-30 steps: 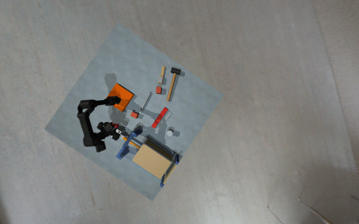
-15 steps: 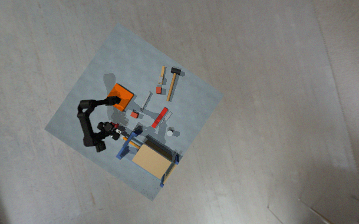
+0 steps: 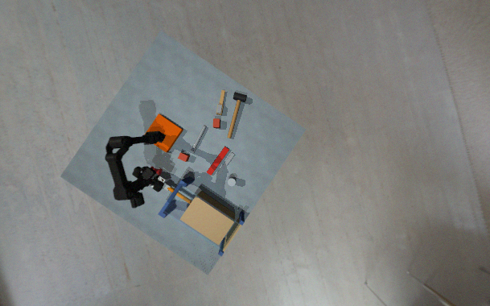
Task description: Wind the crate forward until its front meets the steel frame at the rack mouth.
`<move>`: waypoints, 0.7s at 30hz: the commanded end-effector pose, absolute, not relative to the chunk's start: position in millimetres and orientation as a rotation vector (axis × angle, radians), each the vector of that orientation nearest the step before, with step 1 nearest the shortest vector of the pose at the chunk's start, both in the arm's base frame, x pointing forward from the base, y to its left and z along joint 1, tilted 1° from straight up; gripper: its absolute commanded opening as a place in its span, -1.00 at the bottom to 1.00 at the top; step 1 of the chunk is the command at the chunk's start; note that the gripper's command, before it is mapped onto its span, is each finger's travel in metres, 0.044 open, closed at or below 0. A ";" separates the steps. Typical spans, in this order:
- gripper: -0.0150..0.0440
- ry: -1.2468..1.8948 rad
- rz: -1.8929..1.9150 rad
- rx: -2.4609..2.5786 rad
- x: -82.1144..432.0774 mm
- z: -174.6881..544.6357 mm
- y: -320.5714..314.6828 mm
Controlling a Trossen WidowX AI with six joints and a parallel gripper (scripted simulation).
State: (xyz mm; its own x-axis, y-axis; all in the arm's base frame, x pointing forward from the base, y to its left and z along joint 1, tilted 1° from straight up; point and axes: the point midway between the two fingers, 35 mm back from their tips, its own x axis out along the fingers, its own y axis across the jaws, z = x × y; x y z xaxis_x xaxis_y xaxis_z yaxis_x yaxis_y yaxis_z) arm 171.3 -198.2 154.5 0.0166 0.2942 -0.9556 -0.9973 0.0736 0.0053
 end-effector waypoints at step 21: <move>-0.49 0.960 1.309 -0.896 171.3 133.8 -199.7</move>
State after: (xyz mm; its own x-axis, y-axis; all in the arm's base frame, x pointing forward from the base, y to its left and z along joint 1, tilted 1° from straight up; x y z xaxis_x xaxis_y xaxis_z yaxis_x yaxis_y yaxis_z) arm 171.3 -200.3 134.4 0.0194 0.3588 -0.9332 -0.9979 0.0649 0.0042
